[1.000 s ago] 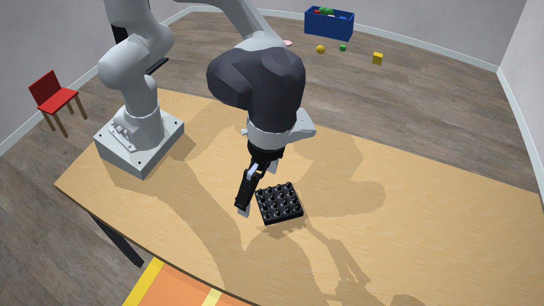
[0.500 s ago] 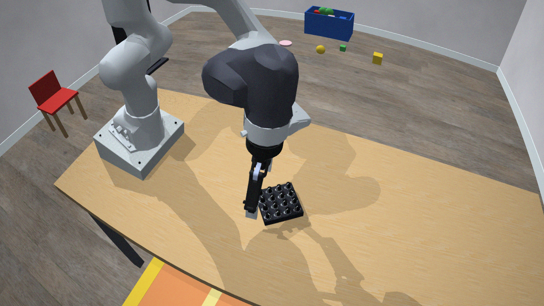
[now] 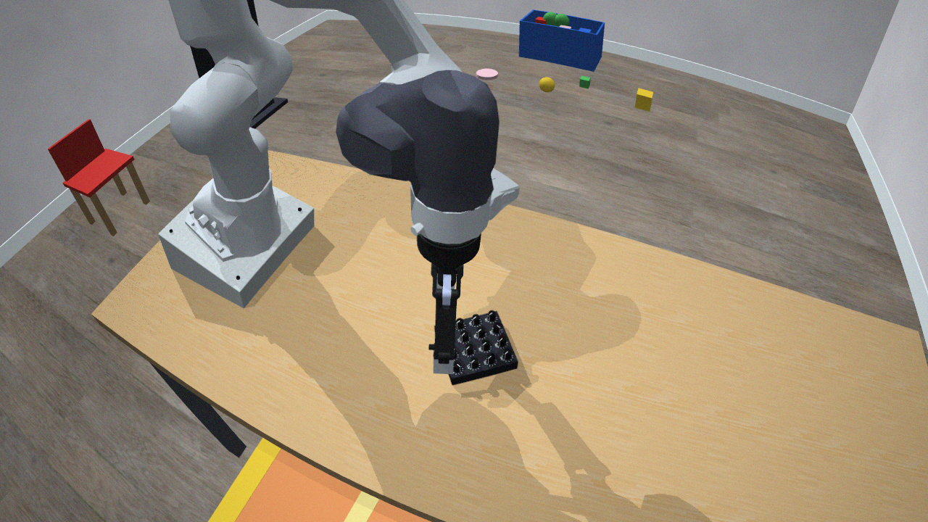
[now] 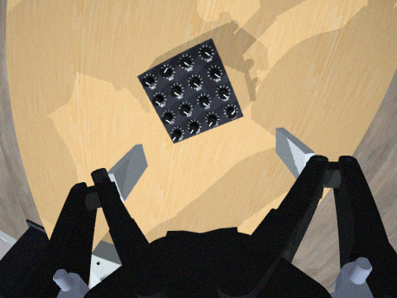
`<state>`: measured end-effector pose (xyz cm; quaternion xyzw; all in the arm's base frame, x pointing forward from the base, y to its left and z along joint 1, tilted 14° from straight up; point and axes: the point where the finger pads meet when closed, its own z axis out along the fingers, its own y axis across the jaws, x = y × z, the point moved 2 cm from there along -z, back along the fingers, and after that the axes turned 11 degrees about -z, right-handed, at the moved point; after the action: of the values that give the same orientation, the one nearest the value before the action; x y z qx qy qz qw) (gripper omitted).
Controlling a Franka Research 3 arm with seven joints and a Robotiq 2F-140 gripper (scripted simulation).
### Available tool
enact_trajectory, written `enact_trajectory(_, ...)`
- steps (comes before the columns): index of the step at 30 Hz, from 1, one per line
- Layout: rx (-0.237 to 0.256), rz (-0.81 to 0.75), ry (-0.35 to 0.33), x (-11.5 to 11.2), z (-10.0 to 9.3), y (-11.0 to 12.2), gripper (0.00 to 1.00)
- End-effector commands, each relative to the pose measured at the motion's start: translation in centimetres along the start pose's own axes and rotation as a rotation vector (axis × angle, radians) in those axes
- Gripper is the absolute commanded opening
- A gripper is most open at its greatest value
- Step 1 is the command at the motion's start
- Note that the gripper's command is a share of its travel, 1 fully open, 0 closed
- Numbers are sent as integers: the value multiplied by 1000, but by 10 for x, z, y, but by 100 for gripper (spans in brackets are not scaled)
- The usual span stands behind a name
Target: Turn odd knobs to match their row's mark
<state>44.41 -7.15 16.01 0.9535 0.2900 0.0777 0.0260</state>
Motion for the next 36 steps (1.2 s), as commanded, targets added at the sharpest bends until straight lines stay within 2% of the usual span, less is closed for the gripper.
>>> enact_trajectory(1, -16, -145, 27, 4, -2, 3, 100)
enact_trajectory(18, -48, -312, 49, 7, -2, 1, 100)
enact_trajectory(36, -48, -312, 49, 7, -2, 1, 100)
